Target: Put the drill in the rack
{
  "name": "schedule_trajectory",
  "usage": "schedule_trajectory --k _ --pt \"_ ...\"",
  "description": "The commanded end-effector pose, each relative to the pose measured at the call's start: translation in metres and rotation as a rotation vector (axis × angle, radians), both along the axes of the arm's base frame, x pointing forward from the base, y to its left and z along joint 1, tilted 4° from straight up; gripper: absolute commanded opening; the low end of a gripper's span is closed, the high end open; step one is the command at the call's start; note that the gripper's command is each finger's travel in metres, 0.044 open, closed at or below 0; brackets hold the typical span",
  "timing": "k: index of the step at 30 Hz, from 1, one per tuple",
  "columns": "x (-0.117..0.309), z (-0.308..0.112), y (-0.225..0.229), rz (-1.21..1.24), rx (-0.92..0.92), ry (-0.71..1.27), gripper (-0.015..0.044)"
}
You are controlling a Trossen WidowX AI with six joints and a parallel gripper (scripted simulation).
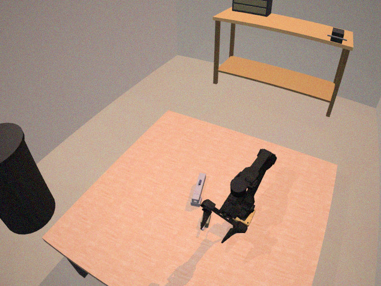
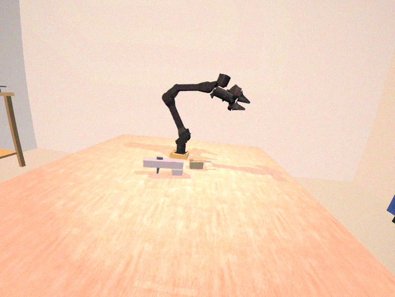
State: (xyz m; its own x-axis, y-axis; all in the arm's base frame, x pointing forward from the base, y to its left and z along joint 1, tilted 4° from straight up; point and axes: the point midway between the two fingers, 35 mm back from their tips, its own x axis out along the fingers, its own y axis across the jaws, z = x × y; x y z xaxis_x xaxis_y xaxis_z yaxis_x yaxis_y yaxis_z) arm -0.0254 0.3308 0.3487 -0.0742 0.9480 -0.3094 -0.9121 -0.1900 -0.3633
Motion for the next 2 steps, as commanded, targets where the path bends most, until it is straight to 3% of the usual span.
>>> schedule_trajectory --k 1,2 --pt "-0.026 0.053 -0.015 0.054 0.181 0.106 0.044" --pt "-0.032 0.066 -0.02 0.071 0.223 0.137 0.044"
